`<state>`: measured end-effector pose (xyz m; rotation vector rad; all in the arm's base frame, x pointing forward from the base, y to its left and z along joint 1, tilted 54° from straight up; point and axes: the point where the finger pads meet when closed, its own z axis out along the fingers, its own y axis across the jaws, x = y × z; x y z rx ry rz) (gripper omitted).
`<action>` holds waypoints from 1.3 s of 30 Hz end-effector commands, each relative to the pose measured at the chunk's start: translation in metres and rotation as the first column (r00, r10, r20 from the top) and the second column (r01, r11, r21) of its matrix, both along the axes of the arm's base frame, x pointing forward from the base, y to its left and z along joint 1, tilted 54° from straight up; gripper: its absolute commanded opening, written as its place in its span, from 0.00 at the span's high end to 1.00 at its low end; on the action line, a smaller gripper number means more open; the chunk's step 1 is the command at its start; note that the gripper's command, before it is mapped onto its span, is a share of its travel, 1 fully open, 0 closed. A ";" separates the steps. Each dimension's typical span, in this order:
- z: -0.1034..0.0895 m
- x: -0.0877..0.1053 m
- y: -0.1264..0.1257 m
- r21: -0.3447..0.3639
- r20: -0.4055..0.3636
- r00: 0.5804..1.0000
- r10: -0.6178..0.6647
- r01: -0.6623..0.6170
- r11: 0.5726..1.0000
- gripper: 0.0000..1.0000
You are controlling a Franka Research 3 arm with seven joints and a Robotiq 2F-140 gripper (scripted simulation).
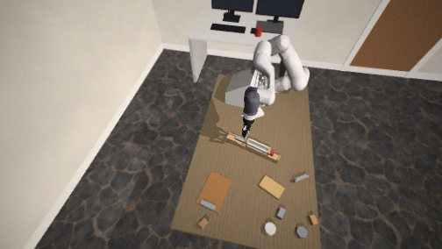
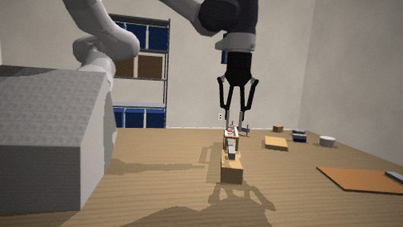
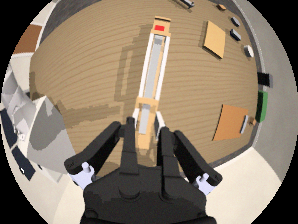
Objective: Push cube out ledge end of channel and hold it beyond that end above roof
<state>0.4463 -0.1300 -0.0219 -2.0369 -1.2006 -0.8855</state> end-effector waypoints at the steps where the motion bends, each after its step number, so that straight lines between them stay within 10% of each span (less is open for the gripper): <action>1: 0.001 0.000 0.001 0.003 0.004 1.000 0.004 -0.004 1.000 0.77; 10: 0.001 0.000 0.001 0.003 0.004 1.000 0.004 -0.004 1.000 0.77; 11: 0.000 0.000 0.001 0.003 0.004 1.000 0.004 -0.004 1.000 1.00; 20: -0.072 -0.034 -0.044 0.003 0.004 1.000 0.004 -0.004 1.000 1.00; 39: -0.100 -0.023 -0.009 0.003 0.004 1.000 0.004 -0.004 1.000 1.00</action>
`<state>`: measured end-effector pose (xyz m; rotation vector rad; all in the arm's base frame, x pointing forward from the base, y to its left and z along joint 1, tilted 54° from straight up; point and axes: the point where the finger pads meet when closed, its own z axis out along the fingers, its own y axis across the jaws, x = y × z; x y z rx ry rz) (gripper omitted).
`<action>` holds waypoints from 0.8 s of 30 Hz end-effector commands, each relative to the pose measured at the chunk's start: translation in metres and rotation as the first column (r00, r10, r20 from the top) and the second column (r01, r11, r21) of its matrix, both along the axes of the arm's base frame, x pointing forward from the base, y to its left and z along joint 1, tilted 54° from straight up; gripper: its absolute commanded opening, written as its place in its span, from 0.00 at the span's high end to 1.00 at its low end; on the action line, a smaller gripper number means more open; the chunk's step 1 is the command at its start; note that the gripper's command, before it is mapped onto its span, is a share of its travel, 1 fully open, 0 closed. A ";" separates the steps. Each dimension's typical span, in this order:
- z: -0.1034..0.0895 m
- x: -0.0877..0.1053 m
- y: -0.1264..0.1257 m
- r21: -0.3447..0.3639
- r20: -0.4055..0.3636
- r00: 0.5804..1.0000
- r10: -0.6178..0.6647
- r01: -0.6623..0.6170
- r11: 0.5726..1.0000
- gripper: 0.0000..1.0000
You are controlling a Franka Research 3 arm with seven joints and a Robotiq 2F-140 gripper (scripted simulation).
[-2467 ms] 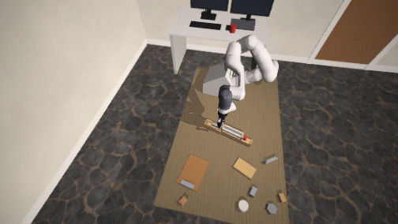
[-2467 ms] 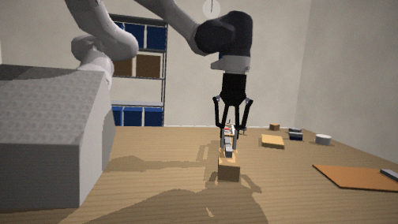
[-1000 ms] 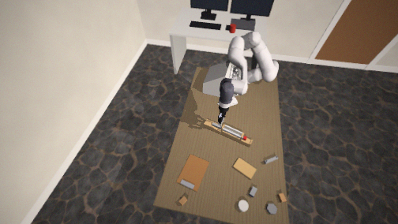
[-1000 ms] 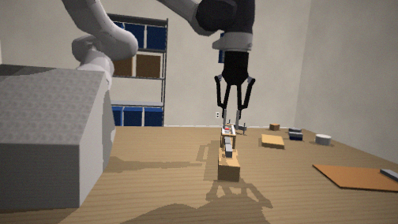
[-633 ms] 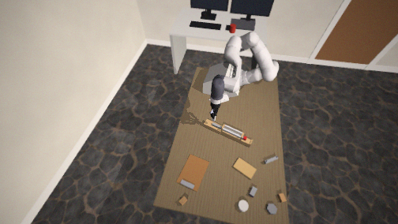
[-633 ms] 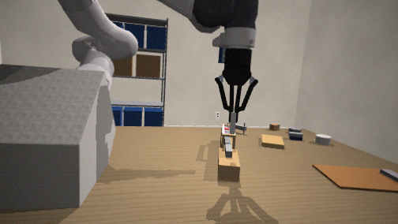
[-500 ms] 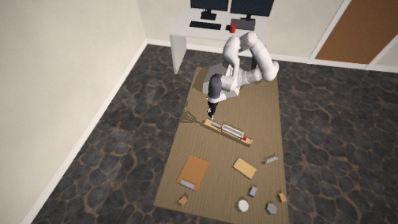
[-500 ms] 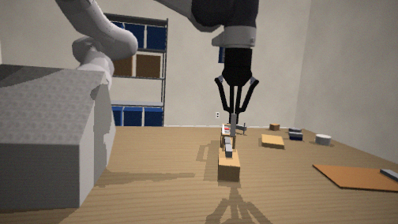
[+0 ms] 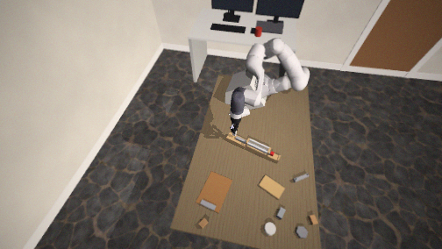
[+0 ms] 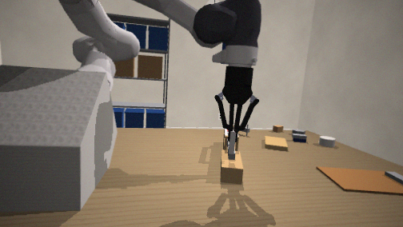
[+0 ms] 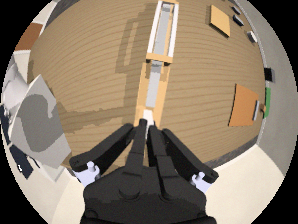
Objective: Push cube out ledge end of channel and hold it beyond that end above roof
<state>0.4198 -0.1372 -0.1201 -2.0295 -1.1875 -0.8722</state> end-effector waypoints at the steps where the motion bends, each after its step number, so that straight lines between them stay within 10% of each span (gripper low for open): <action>1: -0.003 0.004 0.000 -0.008 0.019 1.000 0.002 -0.002 1.000 1.00; 24: -0.010 0.011 0.020 -0.008 0.019 1.000 0.002 -0.002 1.000 1.00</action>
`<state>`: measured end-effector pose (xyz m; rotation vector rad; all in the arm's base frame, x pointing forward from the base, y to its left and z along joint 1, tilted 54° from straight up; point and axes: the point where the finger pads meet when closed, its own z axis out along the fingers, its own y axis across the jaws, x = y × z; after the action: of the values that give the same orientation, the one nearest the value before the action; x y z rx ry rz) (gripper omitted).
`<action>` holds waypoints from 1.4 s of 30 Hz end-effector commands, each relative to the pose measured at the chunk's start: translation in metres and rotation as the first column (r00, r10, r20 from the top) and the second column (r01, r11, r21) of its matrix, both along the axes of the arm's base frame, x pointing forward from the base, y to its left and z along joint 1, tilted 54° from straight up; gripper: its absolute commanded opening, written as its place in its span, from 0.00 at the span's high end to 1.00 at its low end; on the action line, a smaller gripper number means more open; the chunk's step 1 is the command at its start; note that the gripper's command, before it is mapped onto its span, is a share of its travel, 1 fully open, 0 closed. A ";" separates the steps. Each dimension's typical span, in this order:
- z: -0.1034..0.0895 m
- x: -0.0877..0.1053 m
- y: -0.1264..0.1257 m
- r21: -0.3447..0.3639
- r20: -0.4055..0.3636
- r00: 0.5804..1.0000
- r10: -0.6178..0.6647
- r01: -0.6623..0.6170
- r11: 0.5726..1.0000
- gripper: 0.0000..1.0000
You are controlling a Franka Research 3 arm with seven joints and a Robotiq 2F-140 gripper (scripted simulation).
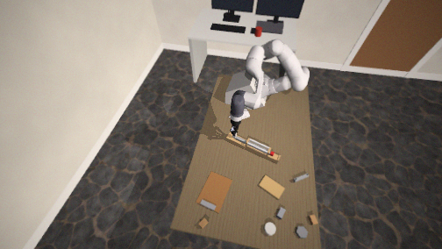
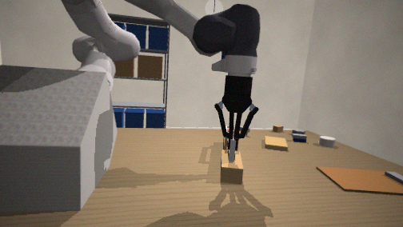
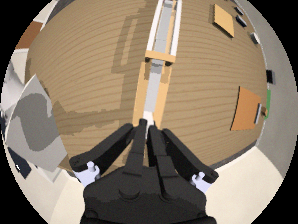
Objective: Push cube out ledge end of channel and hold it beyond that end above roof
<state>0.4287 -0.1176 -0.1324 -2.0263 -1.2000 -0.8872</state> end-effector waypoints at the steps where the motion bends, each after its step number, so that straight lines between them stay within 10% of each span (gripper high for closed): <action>1: 0.003 0.003 0.001 -0.005 0.003 1.000 -0.001 0.001 1.000 1.00; 25: 0.018 0.010 0.010 -0.005 0.003 1.000 -0.001 0.001 1.000 1.00; 33: 0.057 -0.006 -0.041 -0.005 0.003 1.000 -0.001 0.001 1.000 1.00; 42: 0.059 -0.007 -0.044 -0.005 0.003 1.000 -0.001 0.001 1.000 1.00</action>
<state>0.4248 -0.1658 -0.0747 -2.0505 -1.1931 -0.8926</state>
